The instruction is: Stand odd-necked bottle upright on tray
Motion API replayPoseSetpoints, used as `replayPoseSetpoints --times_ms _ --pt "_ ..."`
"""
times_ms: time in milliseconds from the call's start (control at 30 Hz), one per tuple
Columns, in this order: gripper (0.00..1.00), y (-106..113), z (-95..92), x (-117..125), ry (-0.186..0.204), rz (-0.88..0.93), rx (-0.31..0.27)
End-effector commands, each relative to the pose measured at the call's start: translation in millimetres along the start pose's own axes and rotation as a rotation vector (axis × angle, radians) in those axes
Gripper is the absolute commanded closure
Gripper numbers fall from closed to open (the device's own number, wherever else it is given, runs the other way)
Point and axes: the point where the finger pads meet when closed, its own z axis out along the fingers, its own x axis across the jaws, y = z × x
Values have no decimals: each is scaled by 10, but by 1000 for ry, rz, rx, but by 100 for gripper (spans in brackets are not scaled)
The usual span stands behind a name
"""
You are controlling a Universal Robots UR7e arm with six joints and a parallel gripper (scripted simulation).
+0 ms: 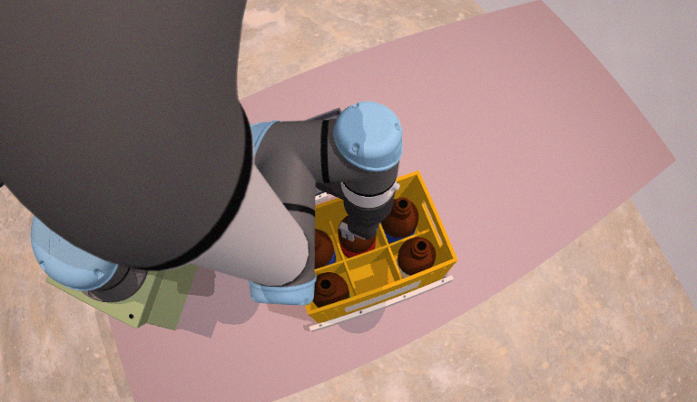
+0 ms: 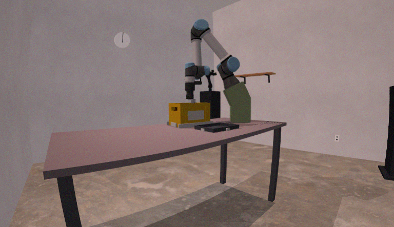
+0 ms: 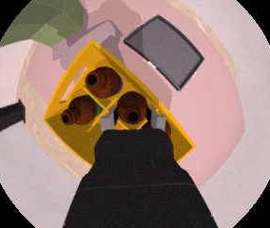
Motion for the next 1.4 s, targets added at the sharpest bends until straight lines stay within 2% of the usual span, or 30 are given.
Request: replayPoseSetpoints --times_ms 0,967,1000,1367 --pt "0 34 0 5 2 3 -5" --pt "0 33 0 5 2 3 -5" --pt "100 33 0 5 2 3 -5" --pt "100 33 0 5 2 3 -5"
